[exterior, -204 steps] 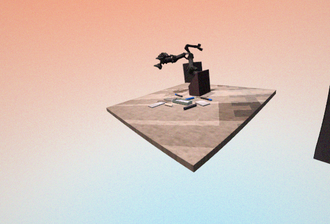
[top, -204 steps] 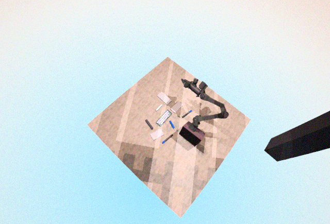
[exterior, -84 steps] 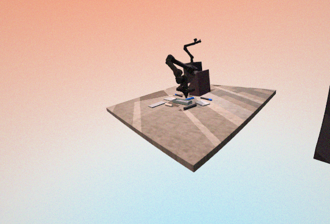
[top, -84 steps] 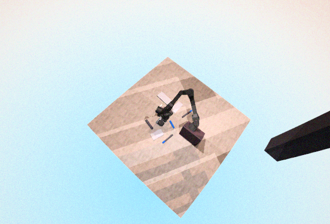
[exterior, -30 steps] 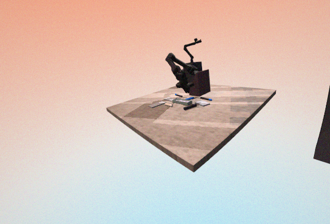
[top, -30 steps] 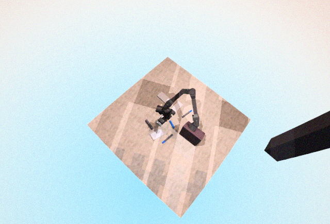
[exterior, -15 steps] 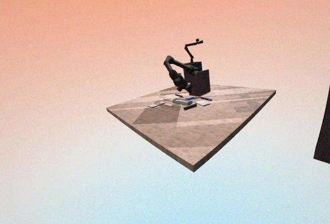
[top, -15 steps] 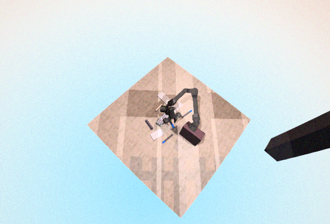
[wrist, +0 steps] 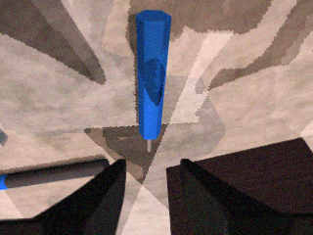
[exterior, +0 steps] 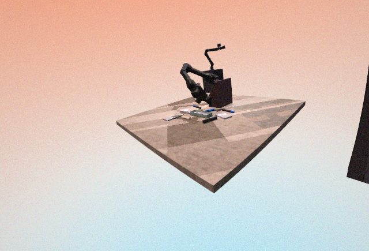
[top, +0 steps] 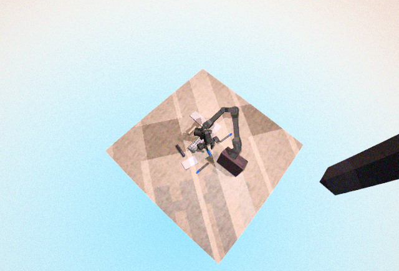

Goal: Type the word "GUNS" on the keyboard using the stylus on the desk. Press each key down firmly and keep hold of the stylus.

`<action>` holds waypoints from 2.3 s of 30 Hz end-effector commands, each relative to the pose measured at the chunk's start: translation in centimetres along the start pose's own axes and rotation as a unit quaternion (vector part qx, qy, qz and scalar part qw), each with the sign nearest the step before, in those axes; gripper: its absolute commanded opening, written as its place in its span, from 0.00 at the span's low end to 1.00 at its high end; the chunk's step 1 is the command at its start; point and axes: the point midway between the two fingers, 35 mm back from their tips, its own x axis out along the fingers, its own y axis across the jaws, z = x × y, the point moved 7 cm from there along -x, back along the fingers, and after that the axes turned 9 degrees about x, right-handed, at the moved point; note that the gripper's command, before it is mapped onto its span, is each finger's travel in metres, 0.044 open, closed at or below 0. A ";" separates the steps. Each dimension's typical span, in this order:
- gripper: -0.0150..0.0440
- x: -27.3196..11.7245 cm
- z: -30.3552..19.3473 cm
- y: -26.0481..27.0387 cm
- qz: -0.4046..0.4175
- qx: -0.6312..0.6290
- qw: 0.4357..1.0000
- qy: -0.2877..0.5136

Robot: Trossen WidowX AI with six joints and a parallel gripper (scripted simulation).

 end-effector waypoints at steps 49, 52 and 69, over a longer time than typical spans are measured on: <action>0.51 3.5 1.9 0.4 -0.003 -0.002 1.000 -0.001; 0.51 3.7 2.0 0.4 -0.003 -0.002 1.000 -0.001; 0.51 4.4 2.4 0.5 -0.003 -0.002 1.000 -0.001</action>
